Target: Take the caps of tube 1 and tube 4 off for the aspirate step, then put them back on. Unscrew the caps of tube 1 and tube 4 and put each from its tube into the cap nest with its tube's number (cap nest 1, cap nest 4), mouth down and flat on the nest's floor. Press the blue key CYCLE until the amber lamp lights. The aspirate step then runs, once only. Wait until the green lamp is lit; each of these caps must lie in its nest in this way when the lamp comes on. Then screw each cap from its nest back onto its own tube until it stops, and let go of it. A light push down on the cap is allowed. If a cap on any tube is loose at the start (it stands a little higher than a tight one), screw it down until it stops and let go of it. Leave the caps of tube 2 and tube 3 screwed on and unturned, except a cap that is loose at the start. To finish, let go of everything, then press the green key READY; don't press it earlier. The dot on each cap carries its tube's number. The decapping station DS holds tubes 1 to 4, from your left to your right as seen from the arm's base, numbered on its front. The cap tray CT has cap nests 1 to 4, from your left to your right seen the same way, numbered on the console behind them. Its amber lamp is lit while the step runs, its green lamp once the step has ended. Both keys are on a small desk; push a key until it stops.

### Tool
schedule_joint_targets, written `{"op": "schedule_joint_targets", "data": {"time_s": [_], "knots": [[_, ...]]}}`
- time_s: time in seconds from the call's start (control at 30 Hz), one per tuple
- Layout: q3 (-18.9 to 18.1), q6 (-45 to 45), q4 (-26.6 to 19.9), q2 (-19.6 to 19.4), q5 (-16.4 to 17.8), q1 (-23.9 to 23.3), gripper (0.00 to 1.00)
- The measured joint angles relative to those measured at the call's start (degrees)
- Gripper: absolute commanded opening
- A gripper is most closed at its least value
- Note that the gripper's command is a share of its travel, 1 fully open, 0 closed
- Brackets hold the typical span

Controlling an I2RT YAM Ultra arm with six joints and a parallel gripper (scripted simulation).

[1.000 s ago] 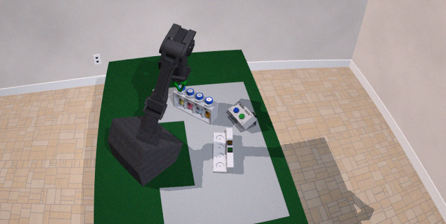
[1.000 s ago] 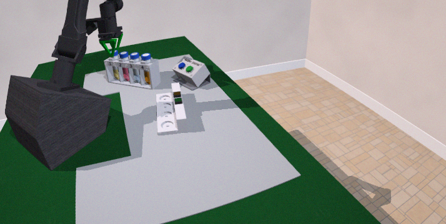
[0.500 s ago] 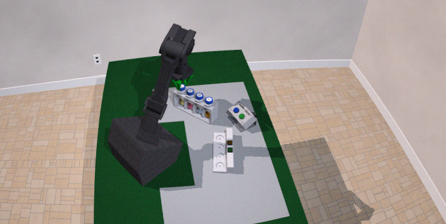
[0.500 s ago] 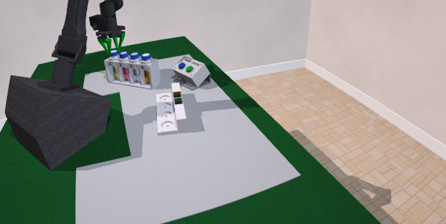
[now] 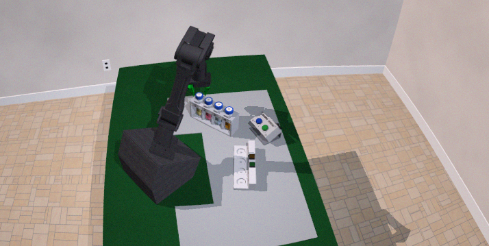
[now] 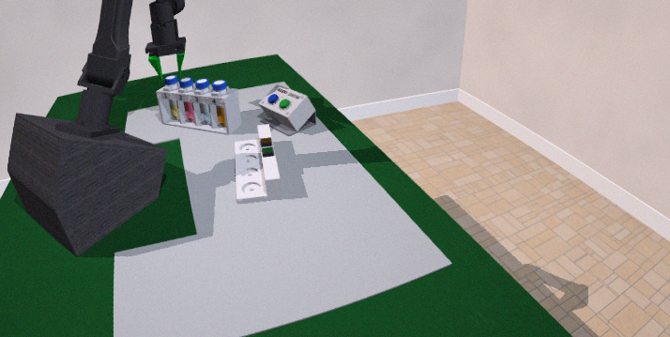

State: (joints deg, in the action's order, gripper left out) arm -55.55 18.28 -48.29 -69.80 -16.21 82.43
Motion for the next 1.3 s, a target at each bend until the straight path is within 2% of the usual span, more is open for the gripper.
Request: {"op": "schedule_joint_targets", "data": {"time_s": [0.13, 0.3, 0.33, 0.87, 1.3], "knots": [[0.1, -10.4, -0.1, 0.0, 0.0, 0.0, 0.49], [0.1, -16.1, -0.2, 0.0, 0.0, 0.0, 0.49], [0.1, -16.7, -0.2, 0.0, 0.0, 0.0, 0.00], [0.0, -18.8, -0.3, 0.0, -0.1, 0.2, 0.00], [-4.2, -20.8, -6.6, 2.3, -1.1, 2.5, 0.00]]}}
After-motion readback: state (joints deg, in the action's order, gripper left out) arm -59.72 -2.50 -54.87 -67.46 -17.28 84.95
